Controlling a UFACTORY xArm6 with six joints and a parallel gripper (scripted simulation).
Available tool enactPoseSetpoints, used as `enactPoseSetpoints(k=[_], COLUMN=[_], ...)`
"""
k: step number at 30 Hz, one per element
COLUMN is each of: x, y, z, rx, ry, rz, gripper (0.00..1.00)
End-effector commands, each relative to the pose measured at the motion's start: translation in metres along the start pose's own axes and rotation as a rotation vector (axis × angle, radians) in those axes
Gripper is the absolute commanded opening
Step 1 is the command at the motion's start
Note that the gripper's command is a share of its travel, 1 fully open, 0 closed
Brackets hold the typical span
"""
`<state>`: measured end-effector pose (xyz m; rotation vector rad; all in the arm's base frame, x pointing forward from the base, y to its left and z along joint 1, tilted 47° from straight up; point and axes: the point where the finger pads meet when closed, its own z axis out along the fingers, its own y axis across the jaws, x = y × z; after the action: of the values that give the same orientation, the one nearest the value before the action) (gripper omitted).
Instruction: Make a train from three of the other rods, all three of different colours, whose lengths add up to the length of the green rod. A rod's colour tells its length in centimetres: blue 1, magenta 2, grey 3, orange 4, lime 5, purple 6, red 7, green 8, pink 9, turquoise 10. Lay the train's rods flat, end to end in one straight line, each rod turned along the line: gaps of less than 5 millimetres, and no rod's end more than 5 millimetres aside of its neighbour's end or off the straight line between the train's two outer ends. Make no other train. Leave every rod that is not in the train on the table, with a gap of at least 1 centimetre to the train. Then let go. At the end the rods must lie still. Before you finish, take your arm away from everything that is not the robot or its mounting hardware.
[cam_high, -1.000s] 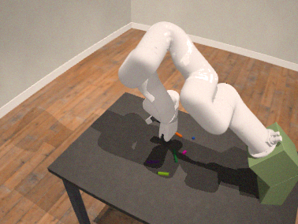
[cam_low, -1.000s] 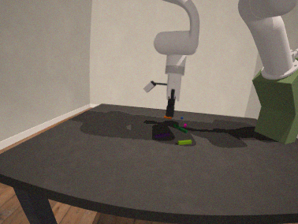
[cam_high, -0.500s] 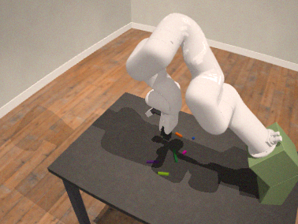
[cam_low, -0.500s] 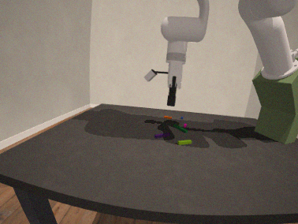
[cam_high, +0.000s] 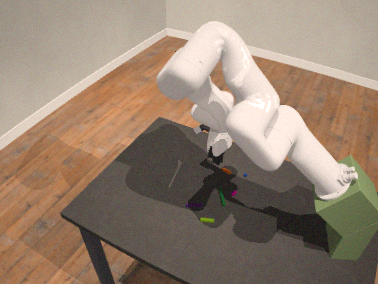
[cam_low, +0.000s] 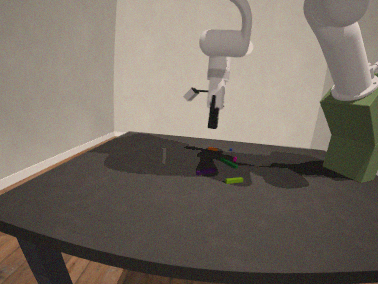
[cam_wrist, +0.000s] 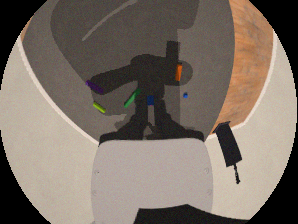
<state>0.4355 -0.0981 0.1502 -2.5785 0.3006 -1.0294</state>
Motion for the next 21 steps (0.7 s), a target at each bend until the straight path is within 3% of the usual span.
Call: enactPoseSetpoints(k=[1,21], x=[0.0098,0.0098], y=[0.0206,0.0207], z=[0.0033,0.0095], rx=[0.015,0.015], ry=[-0.012,-0.012], rz=[0.046,0.046], gripper=[0.04,0.04])
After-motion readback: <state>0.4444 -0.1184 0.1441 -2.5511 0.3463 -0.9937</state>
